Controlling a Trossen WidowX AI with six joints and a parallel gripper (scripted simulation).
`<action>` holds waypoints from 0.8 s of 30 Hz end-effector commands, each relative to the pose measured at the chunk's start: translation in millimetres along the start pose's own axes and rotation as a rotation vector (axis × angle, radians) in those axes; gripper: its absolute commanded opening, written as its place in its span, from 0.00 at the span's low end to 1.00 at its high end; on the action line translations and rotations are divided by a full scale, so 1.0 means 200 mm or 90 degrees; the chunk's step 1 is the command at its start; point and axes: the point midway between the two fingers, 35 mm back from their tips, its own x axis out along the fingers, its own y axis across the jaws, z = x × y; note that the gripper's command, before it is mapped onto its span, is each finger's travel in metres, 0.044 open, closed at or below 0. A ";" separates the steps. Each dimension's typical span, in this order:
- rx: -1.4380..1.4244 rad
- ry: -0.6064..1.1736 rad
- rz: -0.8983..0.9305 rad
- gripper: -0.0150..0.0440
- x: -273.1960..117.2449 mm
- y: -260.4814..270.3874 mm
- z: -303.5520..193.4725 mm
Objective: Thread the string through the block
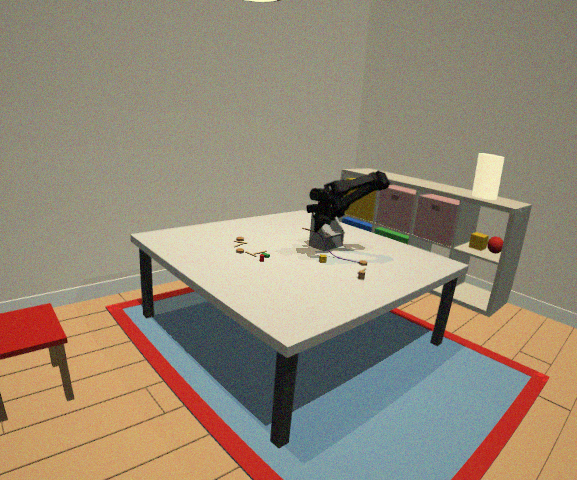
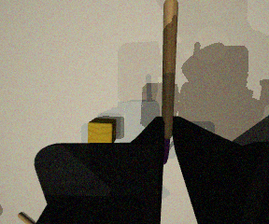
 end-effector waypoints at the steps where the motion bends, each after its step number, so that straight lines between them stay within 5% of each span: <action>1: 0.002 -0.014 0.001 0.25 -0.02 0.00 -0.02; 24: -0.127 -0.043 0.041 0.25 -0.09 -0.03 -0.08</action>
